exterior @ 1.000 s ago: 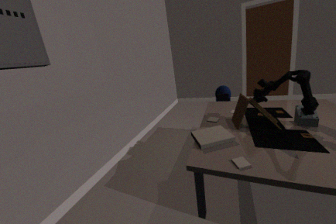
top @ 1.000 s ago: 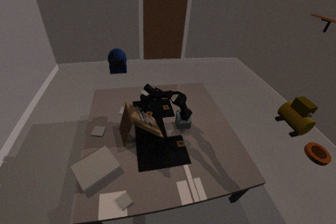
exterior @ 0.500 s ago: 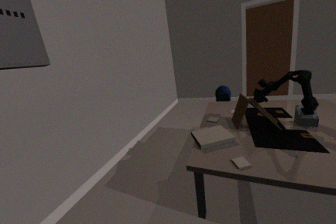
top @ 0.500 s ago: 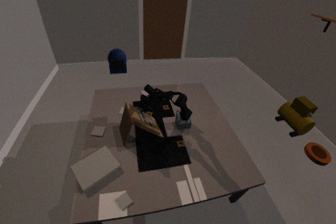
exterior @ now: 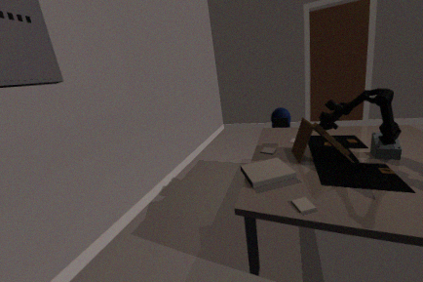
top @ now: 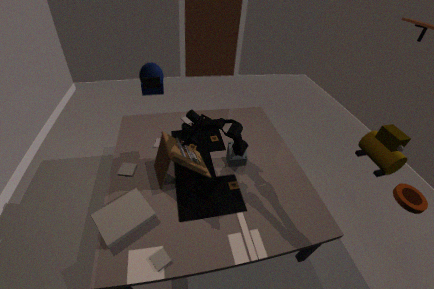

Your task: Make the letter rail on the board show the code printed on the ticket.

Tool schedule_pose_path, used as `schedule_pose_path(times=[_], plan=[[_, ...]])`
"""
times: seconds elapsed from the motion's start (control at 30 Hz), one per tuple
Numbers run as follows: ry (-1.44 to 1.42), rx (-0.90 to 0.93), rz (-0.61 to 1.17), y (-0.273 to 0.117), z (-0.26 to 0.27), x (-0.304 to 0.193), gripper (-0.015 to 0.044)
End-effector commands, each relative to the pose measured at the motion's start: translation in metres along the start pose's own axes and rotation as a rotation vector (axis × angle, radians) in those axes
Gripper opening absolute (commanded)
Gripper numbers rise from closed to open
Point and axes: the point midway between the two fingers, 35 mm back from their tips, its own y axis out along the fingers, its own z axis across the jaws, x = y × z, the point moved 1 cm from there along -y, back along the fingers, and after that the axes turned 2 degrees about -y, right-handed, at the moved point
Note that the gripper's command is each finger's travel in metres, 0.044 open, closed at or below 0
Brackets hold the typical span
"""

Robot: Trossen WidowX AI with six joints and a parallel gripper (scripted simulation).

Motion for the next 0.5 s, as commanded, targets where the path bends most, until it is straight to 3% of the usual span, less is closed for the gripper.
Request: schedule_pose_path(times=[0.0, 0.47], plan=[[-0.004, -0.005, -0.003, -0.0009, 0.0032, 0.0018, 0.0000], [-0.004, -0.005, -0.003, -0.0013, 0.0110, 0.0031, 0.0000]])
